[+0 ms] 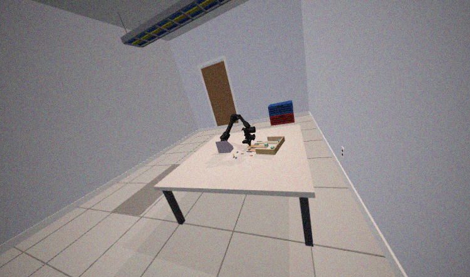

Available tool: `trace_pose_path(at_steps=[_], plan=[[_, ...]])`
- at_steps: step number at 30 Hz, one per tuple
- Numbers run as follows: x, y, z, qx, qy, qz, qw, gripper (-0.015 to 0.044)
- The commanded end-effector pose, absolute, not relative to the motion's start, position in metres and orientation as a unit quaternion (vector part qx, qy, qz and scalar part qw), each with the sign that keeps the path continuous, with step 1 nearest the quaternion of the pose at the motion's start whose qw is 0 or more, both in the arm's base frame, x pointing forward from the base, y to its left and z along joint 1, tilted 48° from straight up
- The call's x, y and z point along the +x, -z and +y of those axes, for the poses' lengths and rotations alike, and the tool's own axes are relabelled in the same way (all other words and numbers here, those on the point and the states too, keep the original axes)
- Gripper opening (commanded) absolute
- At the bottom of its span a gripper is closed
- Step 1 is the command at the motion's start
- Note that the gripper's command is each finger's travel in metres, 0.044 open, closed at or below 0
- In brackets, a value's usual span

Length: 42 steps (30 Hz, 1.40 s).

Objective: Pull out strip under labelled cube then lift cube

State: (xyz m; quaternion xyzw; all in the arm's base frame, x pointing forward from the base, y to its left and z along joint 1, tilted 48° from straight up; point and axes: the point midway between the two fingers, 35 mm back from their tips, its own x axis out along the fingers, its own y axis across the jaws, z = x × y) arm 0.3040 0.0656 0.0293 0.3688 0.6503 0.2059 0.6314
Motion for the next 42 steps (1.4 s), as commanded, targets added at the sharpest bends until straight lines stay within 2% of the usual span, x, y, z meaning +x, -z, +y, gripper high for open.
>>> trace_pose_path(at_steps=[1, 42], plan=[[0.292, -0.028, 0.072, 0.37, -0.207, 0.659, 0.621, 0.0], [0.233, -0.036, 0.083, 0.371, -0.206, 0.66, 0.62, 0.0]])
